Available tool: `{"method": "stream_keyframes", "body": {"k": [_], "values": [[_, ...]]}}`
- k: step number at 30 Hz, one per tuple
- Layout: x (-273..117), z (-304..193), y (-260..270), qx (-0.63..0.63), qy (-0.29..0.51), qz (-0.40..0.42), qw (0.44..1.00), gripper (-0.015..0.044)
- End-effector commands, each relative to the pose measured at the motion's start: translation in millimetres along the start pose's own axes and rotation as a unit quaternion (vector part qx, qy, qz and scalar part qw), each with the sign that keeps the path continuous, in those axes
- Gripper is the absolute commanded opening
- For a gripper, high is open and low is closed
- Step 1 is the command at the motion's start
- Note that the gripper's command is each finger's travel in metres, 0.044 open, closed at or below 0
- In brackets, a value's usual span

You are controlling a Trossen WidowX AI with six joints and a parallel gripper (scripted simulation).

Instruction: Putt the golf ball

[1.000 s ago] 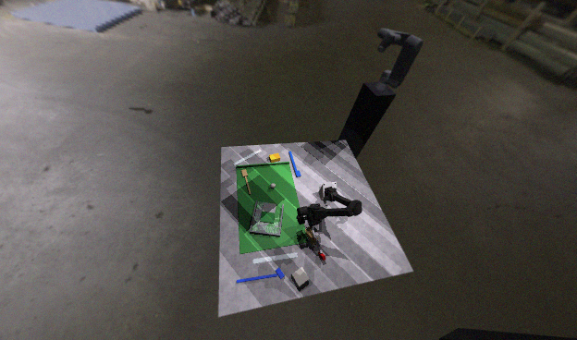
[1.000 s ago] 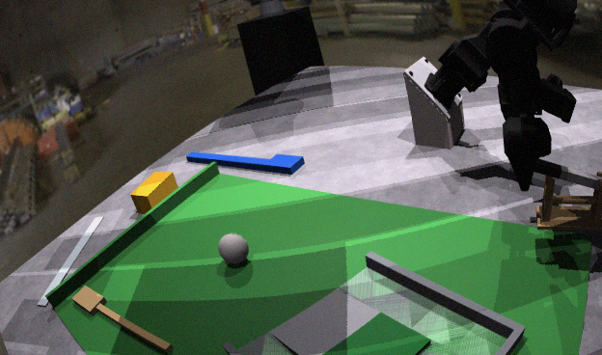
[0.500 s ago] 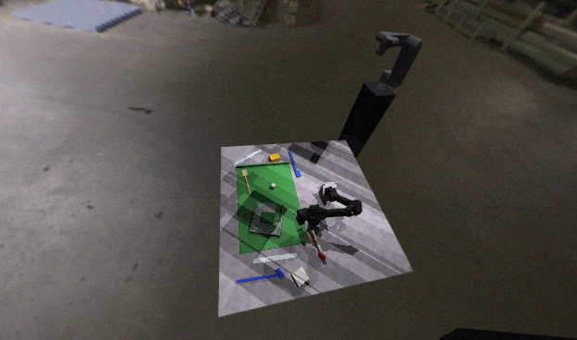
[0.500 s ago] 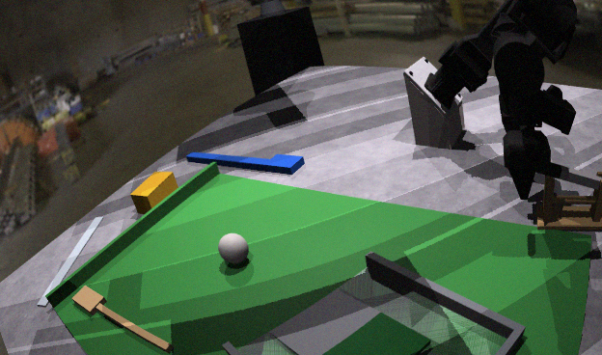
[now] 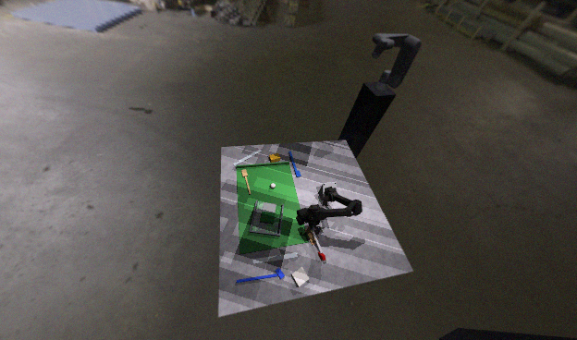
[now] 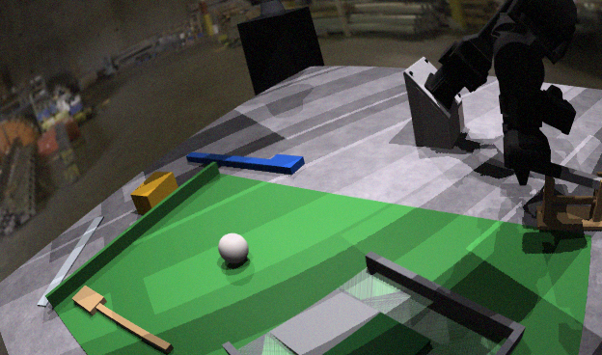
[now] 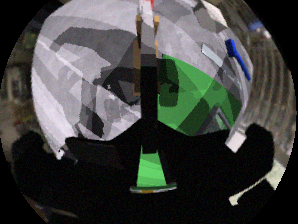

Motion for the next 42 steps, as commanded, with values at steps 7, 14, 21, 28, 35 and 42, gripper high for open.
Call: {"method": "stream_keyframes", "body": {"k": [7, 14, 21, 28, 35, 42], "values": [[-8.5, -0.5, -1.2, 0.004, 0.002, -0.002, 1.0, 0.0], [-43.7, -1.3, -3.2, 0.022, 0.01, -0.012, 1.0, 0.0], [-80.8, 1.3, -0.4, 0.042, 0.014, -0.023, 0.999, 0.0], [-98.8, 4.0, 2.7, 0.052, 0.014, -0.029, 0.998, 0.0], [-95.4, -28.4, -2.9, 0.119, 0.036, -0.032, 0.992, 0.0], [-102.6, -78.7, -5.3, 0.245, 0.055, -0.038, 0.967, 0.0]]}}
Point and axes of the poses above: the point midway between the two fingers, 35 mm back from their tips, its own x axis out along the fingers, its own y axis across the jaws, z = x × y, the point moved 2 cm from there along -x, back along the fingers, and after that the axes turned 3 degrees about -x, right-handed, at the moved point
